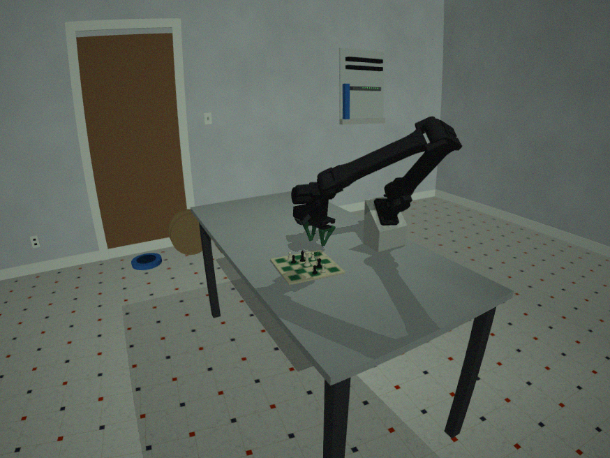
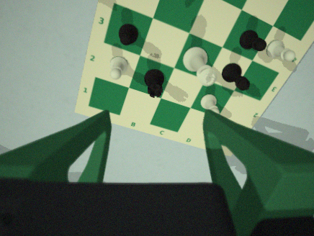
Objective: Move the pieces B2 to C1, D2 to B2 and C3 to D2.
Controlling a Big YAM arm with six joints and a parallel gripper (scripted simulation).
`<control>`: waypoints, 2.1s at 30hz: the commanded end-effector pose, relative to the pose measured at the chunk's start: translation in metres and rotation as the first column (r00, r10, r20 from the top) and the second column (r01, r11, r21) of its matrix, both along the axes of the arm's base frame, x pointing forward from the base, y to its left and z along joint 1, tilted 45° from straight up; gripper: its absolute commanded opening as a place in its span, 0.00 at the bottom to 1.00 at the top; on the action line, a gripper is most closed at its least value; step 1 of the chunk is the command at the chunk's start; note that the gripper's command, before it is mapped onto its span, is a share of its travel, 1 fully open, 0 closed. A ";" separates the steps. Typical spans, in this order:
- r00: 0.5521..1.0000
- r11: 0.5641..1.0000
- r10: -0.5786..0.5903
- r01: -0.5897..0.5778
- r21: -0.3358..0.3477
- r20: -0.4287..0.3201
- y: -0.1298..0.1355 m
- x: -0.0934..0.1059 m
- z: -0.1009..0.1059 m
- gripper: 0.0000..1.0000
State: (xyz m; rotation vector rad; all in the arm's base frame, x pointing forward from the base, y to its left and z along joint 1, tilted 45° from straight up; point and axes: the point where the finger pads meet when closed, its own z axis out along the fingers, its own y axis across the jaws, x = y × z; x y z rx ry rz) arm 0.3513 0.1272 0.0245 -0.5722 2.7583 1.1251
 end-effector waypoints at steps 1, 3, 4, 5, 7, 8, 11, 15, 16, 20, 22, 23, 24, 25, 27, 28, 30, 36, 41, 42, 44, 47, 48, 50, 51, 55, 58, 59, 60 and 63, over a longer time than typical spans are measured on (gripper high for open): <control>0.980 0.988 0.153 -0.156 0.012 0.125 0.004 0.005 0.000 0.35; 0.940 0.964 0.259 -0.265 0.002 0.221 0.004 0.005 0.000 0.35; 0.925 0.955 0.289 -0.297 -0.003 0.249 0.004 0.005 0.000 0.35; 0.907 0.944 0.319 -0.329 -0.008 0.275 0.004 0.005 0.000 0.35; 0.867 0.919 0.377 -0.393 -0.020 0.325 0.004 0.005 0.000 0.35; 0.845 0.905 0.406 -0.425 -0.026 0.349 0.004 0.005 0.000 0.35; 0.816 0.886 0.441 -0.463 -0.035 0.374 0.004 0.005 0.000 0.35; 0.816 0.886 0.441 -0.463 -0.035 0.374 0.004 0.005 0.000 0.35; 0.816 0.886 0.441 -0.463 -0.035 0.374 0.004 0.005 0.000 0.35; 0.821 0.886 0.441 -0.463 -0.030 0.363 0.003 -0.001 -0.003 0.35; 0.821 0.886 0.441 -0.463 -0.030 0.363 0.003 -0.001 -0.003 0.35; 0.821 0.886 0.441 -0.463 -0.030 0.363 0.003 -0.001 -0.003 0.35; 0.821 0.886 0.441 -0.463 -0.030 0.363 0.003 -0.001 -0.003 0.35; 0.821 0.886 0.441 -0.463 -0.030 0.363 0.003 -0.001 -0.003 0.35; 0.821 0.886 0.441 -0.463 -0.030 0.363 0.003 -0.001 -0.003 0.35; 0.821 0.886 0.441 -0.463 -0.030 0.363 0.003 -0.001 -0.003 0.35; 0.821 0.886 0.441 -0.463 -0.030 0.363 0.003 -0.001 -0.003 0.35; 0.821 0.886 0.442 -0.464 -0.030 0.362 0.004 -0.002 -0.003 0.35; 0.822 0.886 0.441 -0.463 -0.028 0.359 0.006 -0.004 -0.006 0.35; 0.823 0.887 0.439 -0.461 -0.029 0.360 0.006 -0.004 -0.007 0.35; 0.828 0.890 0.434 -0.455 -0.027 0.355 0.007 -0.007 -0.010 0.35; 0.831 0.890 0.434 -0.455 -0.023 0.348 0.008 -0.010 -0.013 0.35; 0.830 0.890 0.434 -0.455 -0.024 0.350 0.009 -0.009 -0.013 0.35; 0.829 0.890 0.434 -0.455 -0.026 0.353 0.010 -0.008 -0.014 0.35; 0.829 0.890 0.434 -0.455 -0.026 0.353 0.010 -0.008 -0.014 0.35; 0.831 0.890 0.434 -0.455 -0.023 0.348 0.013 -0.011 -0.018 0.35; 0.829 0.890 0.434 -0.455 -0.025 0.352 0.015 -0.009 -0.019 0.35; 0.830 0.890 0.434 -0.455 -0.024 0.350 0.016 -0.011 -0.021 0.35; 0.831 0.890 0.434 -0.455 -0.023 0.348 0.017 -0.012 -0.023 0.35; 0.831 0.890 0.434 -0.455 -0.023 0.347 0.020 -0.013 -0.026 0.35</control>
